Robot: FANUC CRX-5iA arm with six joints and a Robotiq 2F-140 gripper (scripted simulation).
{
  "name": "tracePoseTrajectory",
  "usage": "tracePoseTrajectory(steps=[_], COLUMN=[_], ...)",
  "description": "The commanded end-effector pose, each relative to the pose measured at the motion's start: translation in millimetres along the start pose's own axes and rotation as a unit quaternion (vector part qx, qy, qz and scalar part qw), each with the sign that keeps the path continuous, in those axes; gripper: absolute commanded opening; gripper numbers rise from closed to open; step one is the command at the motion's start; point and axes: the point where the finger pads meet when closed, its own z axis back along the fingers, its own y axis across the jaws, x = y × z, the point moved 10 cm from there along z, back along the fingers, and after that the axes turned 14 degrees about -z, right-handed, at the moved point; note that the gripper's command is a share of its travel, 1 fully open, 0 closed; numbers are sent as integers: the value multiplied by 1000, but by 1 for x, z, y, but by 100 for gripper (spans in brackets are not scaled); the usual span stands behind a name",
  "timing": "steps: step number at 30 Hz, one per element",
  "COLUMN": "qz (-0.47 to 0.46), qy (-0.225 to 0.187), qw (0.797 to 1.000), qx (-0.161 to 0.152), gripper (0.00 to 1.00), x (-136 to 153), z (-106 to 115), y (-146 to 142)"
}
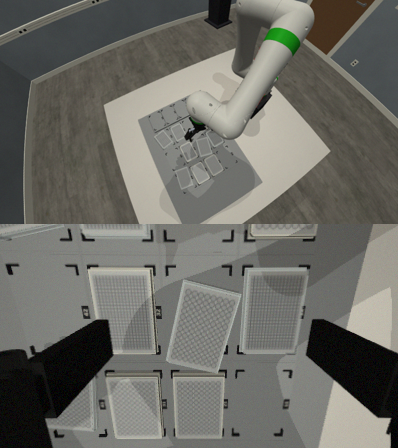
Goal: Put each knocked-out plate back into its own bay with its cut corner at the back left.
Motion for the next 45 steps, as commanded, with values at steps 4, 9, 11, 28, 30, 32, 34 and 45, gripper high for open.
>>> tracePoseTrajectory(steps=[4,9,11,28,30,32,34,45], qz=[0,0,0,0,0,0,0,0], qy=[0,0,0,0,0,0,0,0], qw=[1000,1000,1000,1000,1000,1000,1000,1000], qx=[-1,-1,-1,-1,-1,-1,-1,-1], gripper=[100,100,100,100,100,100,100,100], x=[19,39,47,105,113,120,128,128], z=[1,1,1,1,1,1,1,1], y=[4,9,11,25,27,29,31,31])
